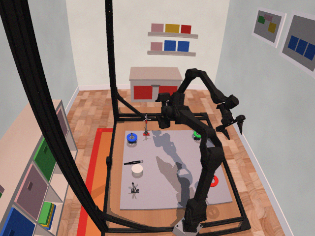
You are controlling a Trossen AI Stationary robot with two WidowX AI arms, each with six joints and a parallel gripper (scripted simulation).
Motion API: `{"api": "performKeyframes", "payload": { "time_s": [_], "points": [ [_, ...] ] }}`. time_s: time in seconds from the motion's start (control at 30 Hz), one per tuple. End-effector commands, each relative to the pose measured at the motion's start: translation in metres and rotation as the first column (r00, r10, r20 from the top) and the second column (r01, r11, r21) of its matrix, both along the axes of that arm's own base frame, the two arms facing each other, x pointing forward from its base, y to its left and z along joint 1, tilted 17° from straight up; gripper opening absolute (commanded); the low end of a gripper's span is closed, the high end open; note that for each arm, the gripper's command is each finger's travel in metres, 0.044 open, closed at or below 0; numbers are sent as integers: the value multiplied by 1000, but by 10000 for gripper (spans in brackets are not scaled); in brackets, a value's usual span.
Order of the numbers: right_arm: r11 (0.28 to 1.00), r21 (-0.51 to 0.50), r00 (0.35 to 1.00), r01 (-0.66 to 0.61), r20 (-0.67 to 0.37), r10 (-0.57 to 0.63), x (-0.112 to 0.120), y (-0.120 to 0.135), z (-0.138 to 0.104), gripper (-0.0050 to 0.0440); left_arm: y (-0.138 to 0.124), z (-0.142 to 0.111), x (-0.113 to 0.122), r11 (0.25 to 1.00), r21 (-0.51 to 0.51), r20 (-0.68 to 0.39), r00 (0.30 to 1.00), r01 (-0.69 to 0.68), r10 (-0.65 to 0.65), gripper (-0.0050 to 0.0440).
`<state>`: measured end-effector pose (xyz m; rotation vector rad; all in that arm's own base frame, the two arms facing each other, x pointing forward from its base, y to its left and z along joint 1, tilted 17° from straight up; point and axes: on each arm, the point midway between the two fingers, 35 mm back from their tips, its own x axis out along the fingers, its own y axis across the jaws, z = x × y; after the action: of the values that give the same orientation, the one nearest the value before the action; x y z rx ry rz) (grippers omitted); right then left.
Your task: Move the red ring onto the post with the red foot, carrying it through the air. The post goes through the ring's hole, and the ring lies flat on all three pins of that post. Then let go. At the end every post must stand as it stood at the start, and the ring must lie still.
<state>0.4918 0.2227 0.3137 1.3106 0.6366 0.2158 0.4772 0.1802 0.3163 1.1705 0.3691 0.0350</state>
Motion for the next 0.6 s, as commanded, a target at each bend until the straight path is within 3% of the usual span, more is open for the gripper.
{"api": "performKeyframes", "payload": {
  "time_s": [0.0, 0.1, 0.17, 0.33, 0.53, 0.57],
  "points": [
    [1000, 0, 1000, 0, 0, 0, 0, 0, 0, 400, 0, 0, 0, 1000, 0, 0, 1000, 0, 0, 400],
    [1000, -22, 999, -21, -36, 20, -11, 11, -10, 400, -4, -3, -5, 1000, -30, -2, 1000, -5, 5, 400],
    [993, -86, 989, -83, -133, 71, -44, 40, -39, 400, -17, -13, -21, 993, -113, -7, 1000, -22, 21, 400],
    [959, -199, 949, -200, -283, 139, -105, 74, -83, 400, -38, -33, -50, 964, -259, -23, 998, -57, 53, 400],
    [849, -364, 866, -383, -461, 193, -199, 95, -136, 400, -63, -65, -89, 896, -430, -54, 994, -111, 97, 400],
    [849, -364, 866, -383, -461, 193, -199, 95, -136, 400, -63, -65, -89, 896, -430, -54, 994, -111, 97, 400]
  ]
}}
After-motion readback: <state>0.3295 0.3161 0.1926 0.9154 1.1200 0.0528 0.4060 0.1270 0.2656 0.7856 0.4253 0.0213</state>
